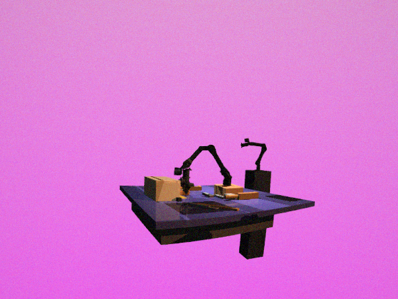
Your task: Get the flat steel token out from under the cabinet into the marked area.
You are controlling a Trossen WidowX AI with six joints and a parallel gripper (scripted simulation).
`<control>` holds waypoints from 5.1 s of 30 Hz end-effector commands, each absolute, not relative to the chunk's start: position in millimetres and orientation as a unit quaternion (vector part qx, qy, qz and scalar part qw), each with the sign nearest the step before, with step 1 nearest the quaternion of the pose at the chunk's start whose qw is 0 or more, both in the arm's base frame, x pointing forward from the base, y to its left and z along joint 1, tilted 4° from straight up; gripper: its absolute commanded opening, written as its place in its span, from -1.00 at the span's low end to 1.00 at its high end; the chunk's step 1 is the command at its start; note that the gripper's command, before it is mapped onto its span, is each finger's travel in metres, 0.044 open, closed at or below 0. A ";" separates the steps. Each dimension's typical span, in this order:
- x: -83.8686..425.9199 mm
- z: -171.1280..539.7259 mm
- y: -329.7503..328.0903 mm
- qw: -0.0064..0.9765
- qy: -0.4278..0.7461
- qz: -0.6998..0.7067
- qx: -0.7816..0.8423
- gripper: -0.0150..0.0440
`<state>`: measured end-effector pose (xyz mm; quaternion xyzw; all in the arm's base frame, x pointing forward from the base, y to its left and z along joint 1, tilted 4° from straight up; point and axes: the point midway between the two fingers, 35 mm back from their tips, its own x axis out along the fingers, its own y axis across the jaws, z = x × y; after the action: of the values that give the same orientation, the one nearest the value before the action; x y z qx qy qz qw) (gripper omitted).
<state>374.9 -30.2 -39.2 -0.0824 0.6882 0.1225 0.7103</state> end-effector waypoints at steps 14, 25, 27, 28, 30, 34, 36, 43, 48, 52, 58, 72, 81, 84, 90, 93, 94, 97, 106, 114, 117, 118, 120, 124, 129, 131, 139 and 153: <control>392.4 -37.9 -25.6 0.712 0.687 0.121 -0.082 -0.49; 402.4 -37.3 -22.6 0.712 0.687 0.121 -0.082 -0.49; 404.2 -37.2 -22.1 0.712 0.687 0.121 -0.082 -0.49; 405.1 -37.1 -21.8 0.712 0.687 0.121 -0.082 -0.49; 406.9 -37.0 -21.2 0.712 0.687 0.121 -0.082 -0.49; 410.4 -36.8 -20.1 0.712 0.687 0.121 -0.082 -0.49; 412.2 -36.8 -19.5 0.712 0.687 0.121 -0.082 -0.49; 417.2 -36.7 -17.5 0.712 0.687 0.121 -0.082 -0.49; 416.4 -37.3 -10.6 0.712 0.687 0.121 -0.082 -0.49; 414.7 -37.5 -4.4 0.712 0.687 0.121 -0.081 -0.49; 412.8 -37.3 1.5 0.712 0.687 0.121 -0.081 -0.49; 408.6 -36.5 15.9 0.712 0.687 0.122 -0.081 -0.49; 405.9 -36.1 25.2 0.712 0.687 0.122 -0.081 -0.49; 404.9 -36.0 28.3 0.712 0.687 0.122 -0.081 -0.49; 404.2 -35.8 30.9 0.712 0.687 0.122 -0.080 -0.49; 404.1 -36.1 30.9 0.712 0.687 0.122 -0.080 -0.49; 404.1 -36.1 30.9 0.712 0.687 0.122 -0.080 -0.49; 403.6 -36.2 30.6 0.712 0.687 0.122 -0.080 -0.49; 396.9 -36.6 27.5 0.712 0.687 0.122 -0.080 -0.49; 389.9 -37.0 25.0 0.712 0.687 0.122 -0.081 -0.49; 387.2 -37.2 24.1 0.712 0.687 0.122 -0.081 -0.49; 386.3 -37.2 23.8 0.712 0.687 0.122 -0.081 -0.49; 384.6 -37.3 23.2 0.712 0.687 0.122 -0.081 -0.49; 380.9 -37.5 22.0 0.711 0.687 0.122 -0.081 -0.49; 376.3 -37.8 20.4 0.711 0.687 0.122 -0.081 -0.49; 374.4 -37.9 19.8 0.711 0.688 0.122 -0.081 -0.49; 367.0 -38.4 17.3 0.711 0.688 0.122 -0.081 -0.49; 353.5 -39.2 12.8 0.711 0.688 0.122 -0.081 -0.49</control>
<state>358.7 14.0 -38.0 -0.0796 0.6868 0.1203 0.7124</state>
